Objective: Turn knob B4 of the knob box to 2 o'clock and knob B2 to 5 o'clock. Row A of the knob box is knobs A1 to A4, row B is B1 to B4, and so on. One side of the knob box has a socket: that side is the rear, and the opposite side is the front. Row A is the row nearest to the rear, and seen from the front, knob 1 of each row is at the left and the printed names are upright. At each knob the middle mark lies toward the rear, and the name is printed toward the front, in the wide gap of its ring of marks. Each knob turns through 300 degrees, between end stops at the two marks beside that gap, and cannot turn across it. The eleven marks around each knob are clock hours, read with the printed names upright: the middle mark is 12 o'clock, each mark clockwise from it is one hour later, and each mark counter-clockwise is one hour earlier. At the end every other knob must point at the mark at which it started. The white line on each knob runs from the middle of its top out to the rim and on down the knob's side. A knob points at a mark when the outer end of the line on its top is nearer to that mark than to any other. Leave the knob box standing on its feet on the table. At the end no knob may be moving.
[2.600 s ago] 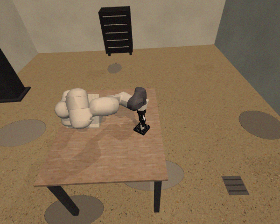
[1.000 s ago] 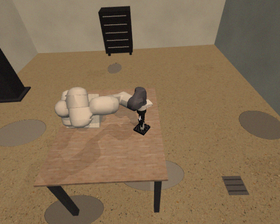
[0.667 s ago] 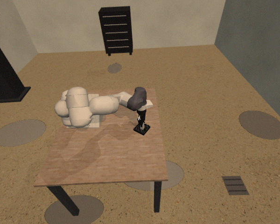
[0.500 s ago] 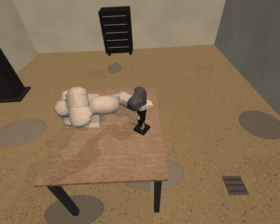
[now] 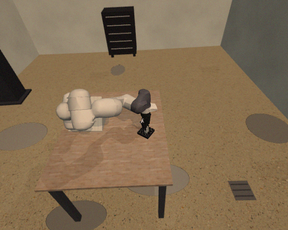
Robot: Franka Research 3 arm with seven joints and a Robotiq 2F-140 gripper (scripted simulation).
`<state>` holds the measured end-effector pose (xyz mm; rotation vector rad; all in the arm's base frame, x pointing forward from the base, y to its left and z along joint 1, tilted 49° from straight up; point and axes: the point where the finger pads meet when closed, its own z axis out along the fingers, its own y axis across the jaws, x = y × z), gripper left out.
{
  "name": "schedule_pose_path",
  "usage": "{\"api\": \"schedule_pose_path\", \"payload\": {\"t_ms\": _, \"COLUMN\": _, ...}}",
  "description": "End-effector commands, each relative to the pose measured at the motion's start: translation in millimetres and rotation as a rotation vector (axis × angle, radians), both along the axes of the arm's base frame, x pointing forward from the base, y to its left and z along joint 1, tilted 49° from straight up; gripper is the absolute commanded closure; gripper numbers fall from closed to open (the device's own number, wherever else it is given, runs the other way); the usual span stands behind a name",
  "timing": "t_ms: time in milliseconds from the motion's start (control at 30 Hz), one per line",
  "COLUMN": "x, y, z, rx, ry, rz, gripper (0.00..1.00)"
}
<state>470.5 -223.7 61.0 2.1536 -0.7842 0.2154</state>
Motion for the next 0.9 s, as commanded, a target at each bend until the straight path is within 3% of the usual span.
{"api": "schedule_pose_path", "payload": {"t_ms": 0, "x": -0.7, "y": -1.7, "z": -0.8, "rx": -0.006, "ry": -0.034, "rz": -0.027, "gripper": 0.95}}
{"api": "schedule_pose_path", "payload": {"t_ms": 533, "x": -0.7, "y": -1.7, "z": -0.8, "rx": -0.006, "ry": -0.034, "rz": -0.028, "gripper": 0.95}}
{"api": "schedule_pose_path", "payload": {"t_ms": 567, "x": -0.7, "y": -1.7, "z": -0.8, "rx": -0.006, "ry": -0.034, "rz": -0.028, "gripper": 0.88}}
{"api": "schedule_pose_path", "payload": {"t_ms": 867, "x": -0.7, "y": -1.7, "z": -0.8, "rx": -0.006, "ry": -0.034, "rz": -0.028, "gripper": 0.88}}
